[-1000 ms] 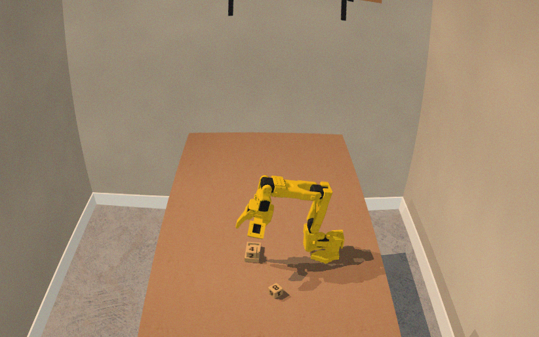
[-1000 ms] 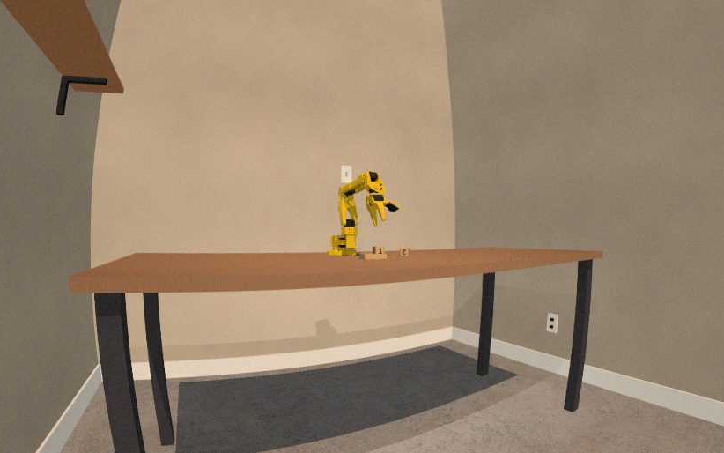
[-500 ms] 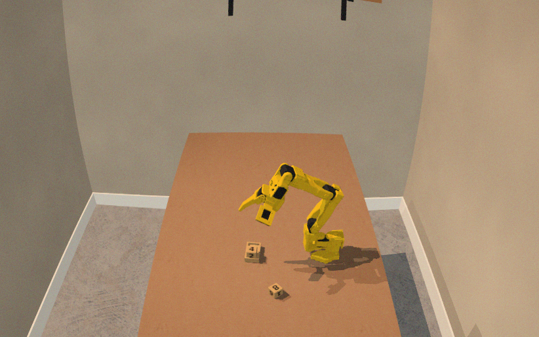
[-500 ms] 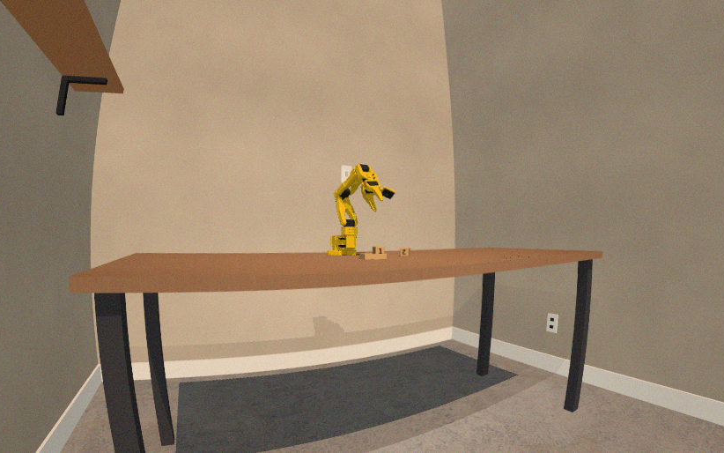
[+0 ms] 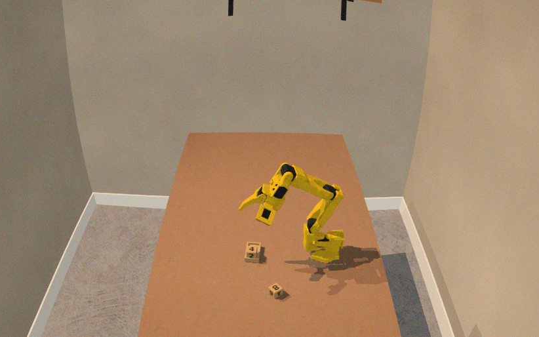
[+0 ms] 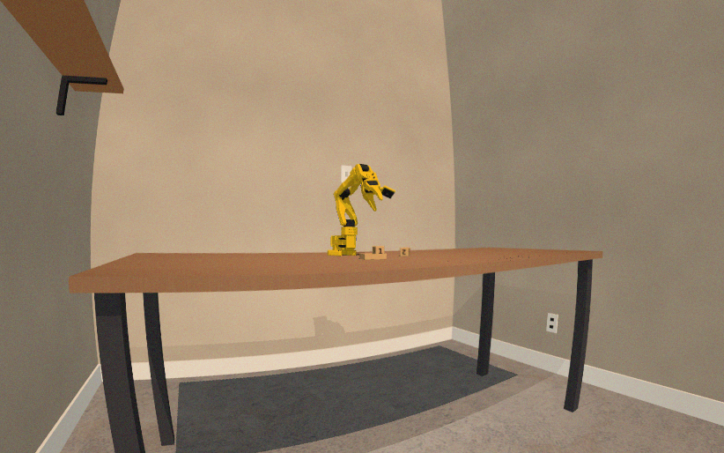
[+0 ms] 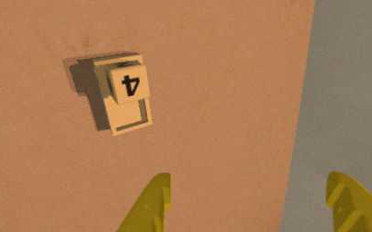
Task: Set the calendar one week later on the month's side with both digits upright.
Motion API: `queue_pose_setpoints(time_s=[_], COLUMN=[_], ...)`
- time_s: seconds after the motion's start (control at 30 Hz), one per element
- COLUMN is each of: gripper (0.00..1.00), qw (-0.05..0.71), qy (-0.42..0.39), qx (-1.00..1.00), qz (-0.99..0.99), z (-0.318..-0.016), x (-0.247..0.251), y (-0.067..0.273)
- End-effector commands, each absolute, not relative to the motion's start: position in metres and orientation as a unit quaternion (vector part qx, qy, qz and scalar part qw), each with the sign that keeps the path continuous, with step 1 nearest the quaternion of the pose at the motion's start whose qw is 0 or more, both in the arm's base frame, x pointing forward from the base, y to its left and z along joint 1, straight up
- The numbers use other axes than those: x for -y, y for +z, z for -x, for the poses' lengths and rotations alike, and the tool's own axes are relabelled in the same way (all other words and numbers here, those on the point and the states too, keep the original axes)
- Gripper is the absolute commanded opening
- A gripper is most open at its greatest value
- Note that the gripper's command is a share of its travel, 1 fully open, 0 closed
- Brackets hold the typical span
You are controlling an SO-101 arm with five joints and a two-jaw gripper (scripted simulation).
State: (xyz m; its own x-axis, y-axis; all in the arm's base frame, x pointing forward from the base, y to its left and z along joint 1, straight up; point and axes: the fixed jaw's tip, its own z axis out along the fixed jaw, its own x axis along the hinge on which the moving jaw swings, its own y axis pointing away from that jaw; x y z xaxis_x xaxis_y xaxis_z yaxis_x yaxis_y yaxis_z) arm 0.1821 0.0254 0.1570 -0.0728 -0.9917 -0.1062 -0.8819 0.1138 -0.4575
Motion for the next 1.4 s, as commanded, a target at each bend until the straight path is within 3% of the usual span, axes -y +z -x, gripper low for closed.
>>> queue_pose_setpoints(time_s=[0.0,0.7,1.37], gripper=[0.35,0.35,0.35], qw=[0.226,0.262,0.252], qy=[-0.145,-0.056,0.091], qx=[-0.721,-0.789,-0.875], qz=[0.639,0.553,0.404], z=[-0.184,-0.181,-0.152], x=[-0.031,-0.082,-0.161], y=[0.167,0.168,0.169])
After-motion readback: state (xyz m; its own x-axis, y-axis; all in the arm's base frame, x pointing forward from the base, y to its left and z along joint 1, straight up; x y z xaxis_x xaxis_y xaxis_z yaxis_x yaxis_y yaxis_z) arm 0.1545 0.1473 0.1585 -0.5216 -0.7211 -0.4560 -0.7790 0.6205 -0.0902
